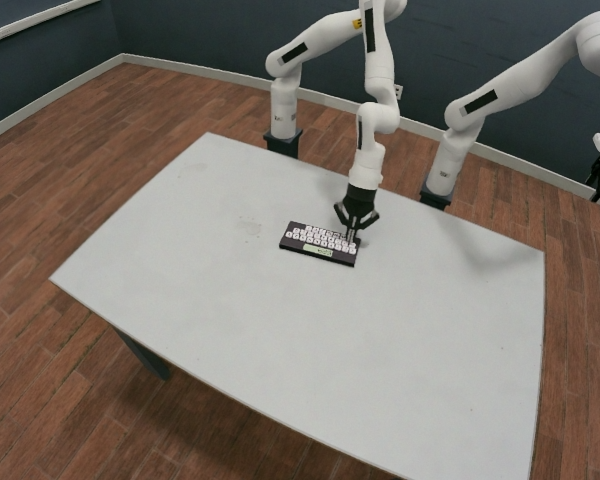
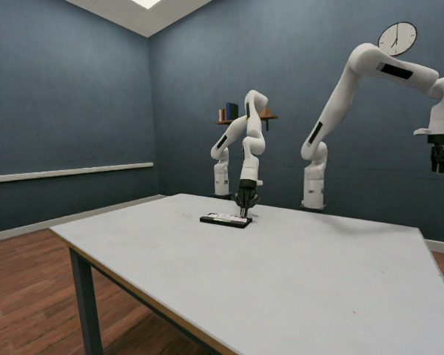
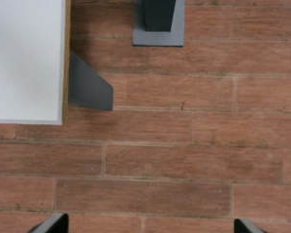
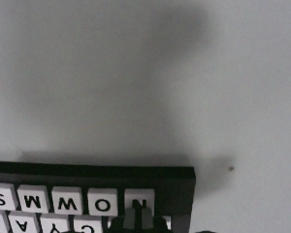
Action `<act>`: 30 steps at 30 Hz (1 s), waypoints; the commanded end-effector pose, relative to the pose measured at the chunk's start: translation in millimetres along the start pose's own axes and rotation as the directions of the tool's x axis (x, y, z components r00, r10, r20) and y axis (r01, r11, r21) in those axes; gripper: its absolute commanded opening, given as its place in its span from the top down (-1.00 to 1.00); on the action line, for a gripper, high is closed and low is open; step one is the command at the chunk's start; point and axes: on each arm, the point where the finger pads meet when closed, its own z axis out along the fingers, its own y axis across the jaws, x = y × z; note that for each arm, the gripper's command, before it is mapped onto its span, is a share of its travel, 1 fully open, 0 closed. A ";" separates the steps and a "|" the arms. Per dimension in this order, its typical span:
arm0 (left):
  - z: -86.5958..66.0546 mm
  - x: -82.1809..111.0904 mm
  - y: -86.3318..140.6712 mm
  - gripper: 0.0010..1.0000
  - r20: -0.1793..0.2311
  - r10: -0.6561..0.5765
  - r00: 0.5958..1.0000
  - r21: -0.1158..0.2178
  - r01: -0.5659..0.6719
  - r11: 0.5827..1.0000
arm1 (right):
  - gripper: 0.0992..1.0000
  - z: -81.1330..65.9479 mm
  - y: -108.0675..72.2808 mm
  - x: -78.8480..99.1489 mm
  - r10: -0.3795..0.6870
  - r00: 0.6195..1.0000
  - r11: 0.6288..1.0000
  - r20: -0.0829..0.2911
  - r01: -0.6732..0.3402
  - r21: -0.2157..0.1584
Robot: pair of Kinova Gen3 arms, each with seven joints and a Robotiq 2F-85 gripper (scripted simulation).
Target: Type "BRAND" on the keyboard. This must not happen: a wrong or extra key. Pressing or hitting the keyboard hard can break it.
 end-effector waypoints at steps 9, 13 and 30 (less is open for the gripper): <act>-0.7 -1.1 4.8 -1.00 0.002 0.005 1.000 -0.012 -0.005 1.000 | 1.00 2.3 -0.3 1.7 0.010 1.000 1.000 -0.002 -0.010 -0.002; -0.7 -1.1 4.8 -1.00 0.002 0.005 1.000 -0.012 -0.005 1.000 | 1.00 2.8 -0.3 2.0 0.010 1.000 1.000 -0.002 -0.010 -0.002; -0.7 -1.1 4.8 -1.00 0.002 0.005 1.000 -0.012 -0.005 1.000 | 1.00 -7.1 1.0 -1.5 0.011 1.000 1.000 -0.005 -0.011 -0.004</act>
